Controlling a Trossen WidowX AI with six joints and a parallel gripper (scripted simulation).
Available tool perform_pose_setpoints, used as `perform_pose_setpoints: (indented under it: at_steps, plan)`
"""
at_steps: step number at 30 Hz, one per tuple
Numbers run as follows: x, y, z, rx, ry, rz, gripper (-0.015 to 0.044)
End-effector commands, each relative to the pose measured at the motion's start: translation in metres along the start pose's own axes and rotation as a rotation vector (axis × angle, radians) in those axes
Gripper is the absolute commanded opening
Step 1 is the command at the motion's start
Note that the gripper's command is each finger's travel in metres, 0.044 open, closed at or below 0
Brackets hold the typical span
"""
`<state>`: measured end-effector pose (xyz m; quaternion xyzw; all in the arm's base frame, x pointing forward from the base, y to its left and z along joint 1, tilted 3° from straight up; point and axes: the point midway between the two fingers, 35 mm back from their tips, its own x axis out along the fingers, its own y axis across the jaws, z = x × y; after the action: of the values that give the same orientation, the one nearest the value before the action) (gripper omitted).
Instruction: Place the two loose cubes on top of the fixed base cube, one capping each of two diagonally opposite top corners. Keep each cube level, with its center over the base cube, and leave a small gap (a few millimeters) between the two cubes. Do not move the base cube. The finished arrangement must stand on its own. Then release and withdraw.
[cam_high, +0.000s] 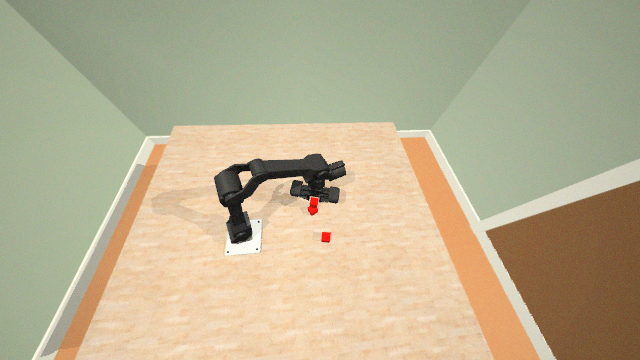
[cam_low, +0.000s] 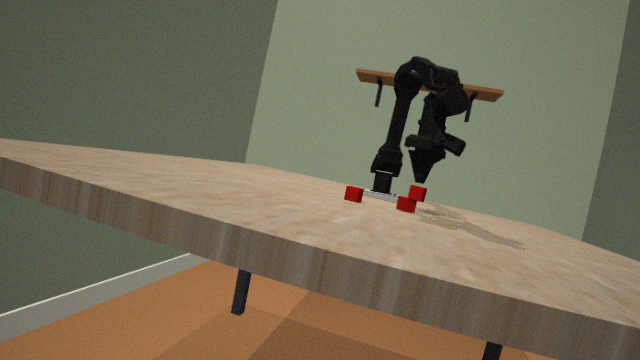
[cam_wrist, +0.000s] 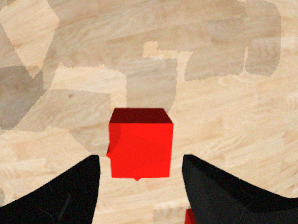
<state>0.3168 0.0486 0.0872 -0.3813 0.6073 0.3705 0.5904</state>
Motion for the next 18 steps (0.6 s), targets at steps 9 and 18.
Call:
perform_pose_setpoints:
  at_steps: [9,18]
  plan:
    - [-0.014,-0.016,-0.017,-0.012,-0.002,-0.005,0.0265]
    - [-0.040,-0.060,-0.089,-0.056,0.004,-0.009,0.0265]
